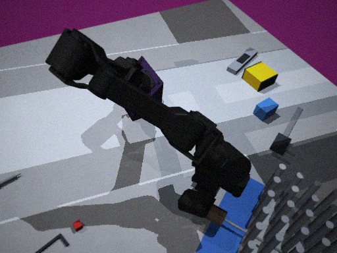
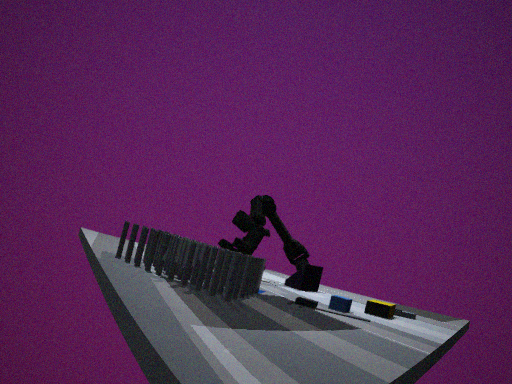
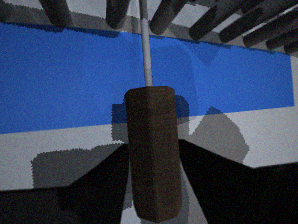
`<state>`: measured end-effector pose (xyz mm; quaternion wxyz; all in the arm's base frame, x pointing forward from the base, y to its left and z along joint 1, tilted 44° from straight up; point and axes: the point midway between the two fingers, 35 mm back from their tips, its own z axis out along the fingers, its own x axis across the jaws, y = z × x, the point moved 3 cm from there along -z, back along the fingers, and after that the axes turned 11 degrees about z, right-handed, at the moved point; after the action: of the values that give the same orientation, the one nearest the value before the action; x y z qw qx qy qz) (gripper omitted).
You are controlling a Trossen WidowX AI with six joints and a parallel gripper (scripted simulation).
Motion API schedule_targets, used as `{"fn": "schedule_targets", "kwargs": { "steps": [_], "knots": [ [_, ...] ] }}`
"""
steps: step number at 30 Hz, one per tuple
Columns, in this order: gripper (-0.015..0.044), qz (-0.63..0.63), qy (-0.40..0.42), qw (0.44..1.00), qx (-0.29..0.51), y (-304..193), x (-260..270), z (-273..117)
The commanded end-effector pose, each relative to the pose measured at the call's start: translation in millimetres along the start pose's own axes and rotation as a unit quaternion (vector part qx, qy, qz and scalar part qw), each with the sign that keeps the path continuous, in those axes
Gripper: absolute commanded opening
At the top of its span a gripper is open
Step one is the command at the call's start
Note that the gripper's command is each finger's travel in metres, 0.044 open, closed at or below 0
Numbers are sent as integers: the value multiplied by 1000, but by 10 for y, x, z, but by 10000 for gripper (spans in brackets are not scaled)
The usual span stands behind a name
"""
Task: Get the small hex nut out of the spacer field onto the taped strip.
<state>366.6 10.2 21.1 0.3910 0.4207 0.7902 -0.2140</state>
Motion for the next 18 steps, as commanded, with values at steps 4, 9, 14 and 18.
{"fn": "schedule_targets", "kwargs": {
  "steps": [4,9,14,18],
  "knots": [
    [0,-1,0,1000,-2,-34,-13,-18],
    [0,-1,0,1000,-2,-62,-17,-25],
    [0,-1,0,1000,-2,-90,-22,-32],
    [0,-1,1,1000,-2,-113,-25,-37]
  ]
}}
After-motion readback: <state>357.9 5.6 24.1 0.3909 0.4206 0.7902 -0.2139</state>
